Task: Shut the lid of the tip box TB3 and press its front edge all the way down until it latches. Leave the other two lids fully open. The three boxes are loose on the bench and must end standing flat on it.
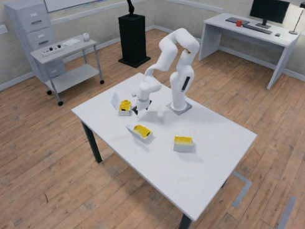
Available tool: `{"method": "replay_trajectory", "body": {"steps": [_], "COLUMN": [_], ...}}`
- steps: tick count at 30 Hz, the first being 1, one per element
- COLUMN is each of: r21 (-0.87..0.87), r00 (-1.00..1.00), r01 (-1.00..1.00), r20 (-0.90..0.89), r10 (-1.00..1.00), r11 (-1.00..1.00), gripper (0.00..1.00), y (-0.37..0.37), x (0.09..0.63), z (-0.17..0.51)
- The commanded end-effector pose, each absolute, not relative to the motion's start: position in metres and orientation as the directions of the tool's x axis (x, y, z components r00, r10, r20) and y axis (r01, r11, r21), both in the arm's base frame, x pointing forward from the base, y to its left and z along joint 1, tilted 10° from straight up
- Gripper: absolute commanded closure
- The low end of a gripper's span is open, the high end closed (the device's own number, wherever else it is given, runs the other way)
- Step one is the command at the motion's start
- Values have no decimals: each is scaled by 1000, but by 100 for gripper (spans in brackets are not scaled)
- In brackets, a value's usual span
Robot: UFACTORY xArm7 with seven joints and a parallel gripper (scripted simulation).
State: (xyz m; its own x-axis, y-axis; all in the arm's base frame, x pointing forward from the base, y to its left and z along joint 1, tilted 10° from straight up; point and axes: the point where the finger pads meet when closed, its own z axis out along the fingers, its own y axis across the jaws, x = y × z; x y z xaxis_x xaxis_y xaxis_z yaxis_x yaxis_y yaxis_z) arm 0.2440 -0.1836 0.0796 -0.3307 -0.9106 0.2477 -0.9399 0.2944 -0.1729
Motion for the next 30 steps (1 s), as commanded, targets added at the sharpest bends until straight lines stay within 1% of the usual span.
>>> {"method": "replay_trajectory", "body": {"steps": [1, 27, 30], "r21": [-179, -180, -180], "r00": [-332, -332, -332], "r01": [-939, -939, -939], "r20": [249, 249, 249], "r10": [-910, -910, -910], "r11": [293, 293, 293], "gripper": [0, 0, 0], "y": [-184, -178, -178], "x": [243, 222, 222], "z": [99, 217, 222]}}
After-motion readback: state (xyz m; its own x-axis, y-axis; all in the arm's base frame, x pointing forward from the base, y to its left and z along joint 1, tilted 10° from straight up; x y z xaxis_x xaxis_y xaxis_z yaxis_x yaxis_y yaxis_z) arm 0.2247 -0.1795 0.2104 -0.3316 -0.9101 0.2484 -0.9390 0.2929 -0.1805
